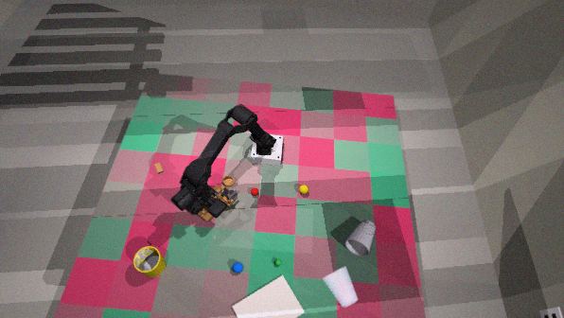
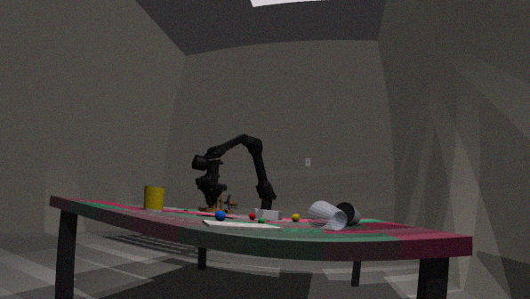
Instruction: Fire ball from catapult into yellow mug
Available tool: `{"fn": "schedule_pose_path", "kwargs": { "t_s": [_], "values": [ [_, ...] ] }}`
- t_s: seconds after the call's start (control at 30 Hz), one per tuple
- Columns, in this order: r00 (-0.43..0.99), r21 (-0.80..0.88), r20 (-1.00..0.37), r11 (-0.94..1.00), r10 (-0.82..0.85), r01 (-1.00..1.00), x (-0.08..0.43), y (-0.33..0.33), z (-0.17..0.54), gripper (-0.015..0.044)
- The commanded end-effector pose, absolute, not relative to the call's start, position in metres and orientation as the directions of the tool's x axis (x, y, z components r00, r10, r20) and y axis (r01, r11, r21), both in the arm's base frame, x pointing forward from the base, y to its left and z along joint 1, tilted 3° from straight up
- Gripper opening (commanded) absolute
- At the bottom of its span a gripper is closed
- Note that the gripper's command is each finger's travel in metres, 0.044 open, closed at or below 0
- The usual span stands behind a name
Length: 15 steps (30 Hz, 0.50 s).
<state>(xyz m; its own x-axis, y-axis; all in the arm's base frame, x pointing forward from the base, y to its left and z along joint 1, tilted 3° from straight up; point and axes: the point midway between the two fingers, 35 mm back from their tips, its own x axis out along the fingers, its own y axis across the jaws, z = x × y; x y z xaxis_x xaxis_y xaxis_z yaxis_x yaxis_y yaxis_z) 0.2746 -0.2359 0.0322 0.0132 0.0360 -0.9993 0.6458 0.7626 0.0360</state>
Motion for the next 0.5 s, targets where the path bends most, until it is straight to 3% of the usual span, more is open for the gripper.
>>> {"fn": "schedule_pose_path", "kwargs": {
  "t_s": [0.0, 0.47],
  "values": [
    [0.015, 0.035, -0.999, 0.763, 0.032, 0.646, 0.275, -0.236, 0.027, 0.0000],
    [0.013, 0.036, -0.999, 0.763, 0.036, 0.645, 0.274, -0.235, 0.013, 0.0000]
  ]
}}
